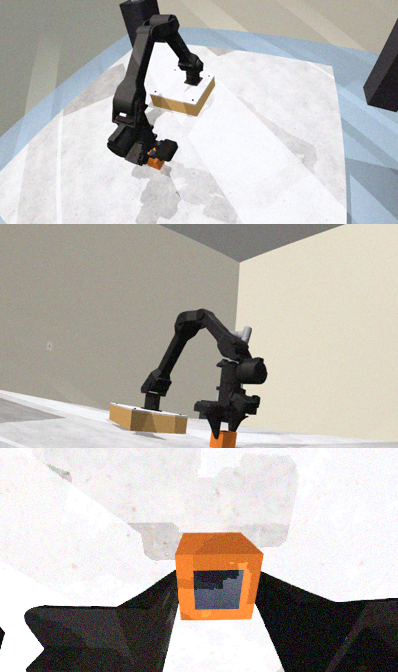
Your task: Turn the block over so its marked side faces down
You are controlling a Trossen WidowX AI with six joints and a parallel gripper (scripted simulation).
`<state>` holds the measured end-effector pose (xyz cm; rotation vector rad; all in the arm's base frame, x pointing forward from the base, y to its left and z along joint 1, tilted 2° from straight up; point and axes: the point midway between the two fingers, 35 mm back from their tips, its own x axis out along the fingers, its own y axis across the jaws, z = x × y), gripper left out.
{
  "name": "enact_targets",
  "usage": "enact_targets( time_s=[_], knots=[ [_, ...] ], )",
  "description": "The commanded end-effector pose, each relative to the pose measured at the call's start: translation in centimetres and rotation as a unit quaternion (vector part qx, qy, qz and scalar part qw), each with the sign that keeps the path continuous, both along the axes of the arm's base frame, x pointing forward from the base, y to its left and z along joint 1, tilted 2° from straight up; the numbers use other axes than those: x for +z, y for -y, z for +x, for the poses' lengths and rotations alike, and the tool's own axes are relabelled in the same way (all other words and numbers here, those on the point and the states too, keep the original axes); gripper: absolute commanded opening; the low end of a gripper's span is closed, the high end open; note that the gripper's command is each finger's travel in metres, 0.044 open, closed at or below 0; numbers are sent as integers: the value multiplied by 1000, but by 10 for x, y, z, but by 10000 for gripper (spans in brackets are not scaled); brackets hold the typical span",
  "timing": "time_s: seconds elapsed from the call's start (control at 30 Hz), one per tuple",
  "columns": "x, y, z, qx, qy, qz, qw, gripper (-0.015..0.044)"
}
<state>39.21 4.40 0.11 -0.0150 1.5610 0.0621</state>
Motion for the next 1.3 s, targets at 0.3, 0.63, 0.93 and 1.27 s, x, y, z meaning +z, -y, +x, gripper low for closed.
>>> enact_targets(
  time_s=[0.3, 0.63, 0.93, 1.27],
  knots=[
    [30, 1, 0, -2, 1, -1, 1000, 0],
    [25, 1, 3, -3, 48, 0, 999, 0],
    [21, 1, 4, -4, 112, 3, 994, 0],
    [20, 1, 2, -6, 183, 6, 983, 0]
  ],
)
